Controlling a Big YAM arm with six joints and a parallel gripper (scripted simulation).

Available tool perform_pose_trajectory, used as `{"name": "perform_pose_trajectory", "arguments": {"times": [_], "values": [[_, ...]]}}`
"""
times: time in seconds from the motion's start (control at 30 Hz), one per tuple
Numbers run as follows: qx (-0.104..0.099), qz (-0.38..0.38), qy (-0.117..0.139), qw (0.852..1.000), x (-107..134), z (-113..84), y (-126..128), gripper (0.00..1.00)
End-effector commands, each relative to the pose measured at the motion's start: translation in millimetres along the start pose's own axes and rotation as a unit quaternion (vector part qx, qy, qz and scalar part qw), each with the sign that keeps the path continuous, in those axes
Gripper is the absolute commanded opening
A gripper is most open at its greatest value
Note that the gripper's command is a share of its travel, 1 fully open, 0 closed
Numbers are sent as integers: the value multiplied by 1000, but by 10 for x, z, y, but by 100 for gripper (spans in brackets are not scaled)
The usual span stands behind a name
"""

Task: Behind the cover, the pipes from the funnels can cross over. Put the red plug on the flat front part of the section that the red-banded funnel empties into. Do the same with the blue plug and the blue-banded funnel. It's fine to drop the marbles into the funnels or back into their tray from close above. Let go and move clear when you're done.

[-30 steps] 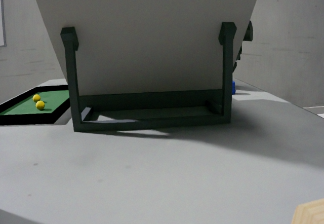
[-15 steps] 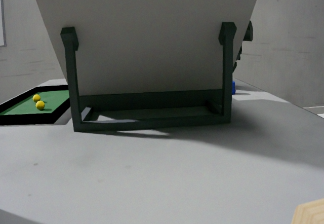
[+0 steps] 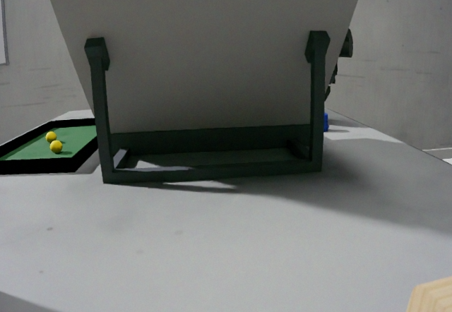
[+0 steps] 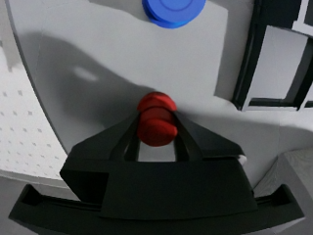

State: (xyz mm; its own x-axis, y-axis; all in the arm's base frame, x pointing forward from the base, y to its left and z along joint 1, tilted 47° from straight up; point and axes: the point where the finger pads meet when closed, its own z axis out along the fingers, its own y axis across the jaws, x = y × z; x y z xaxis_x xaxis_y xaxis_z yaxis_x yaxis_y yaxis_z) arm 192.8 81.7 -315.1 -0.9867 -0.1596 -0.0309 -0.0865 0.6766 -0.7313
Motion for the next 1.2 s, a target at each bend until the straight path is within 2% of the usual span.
{"name": "perform_pose_trajectory", "arguments": {"times": [0.0, 0.6, 0.77, 1.17], "values": [[0, 2, 4, 1000, 2, 47, -13, 0], [0, 2, 3, 1000, 1, 42, -12, 0], [-4, 2, -8, 1000, -42, -114, 16, 0], [-6, 3, -9, 1000, -52, -287, 40, 0]]}}
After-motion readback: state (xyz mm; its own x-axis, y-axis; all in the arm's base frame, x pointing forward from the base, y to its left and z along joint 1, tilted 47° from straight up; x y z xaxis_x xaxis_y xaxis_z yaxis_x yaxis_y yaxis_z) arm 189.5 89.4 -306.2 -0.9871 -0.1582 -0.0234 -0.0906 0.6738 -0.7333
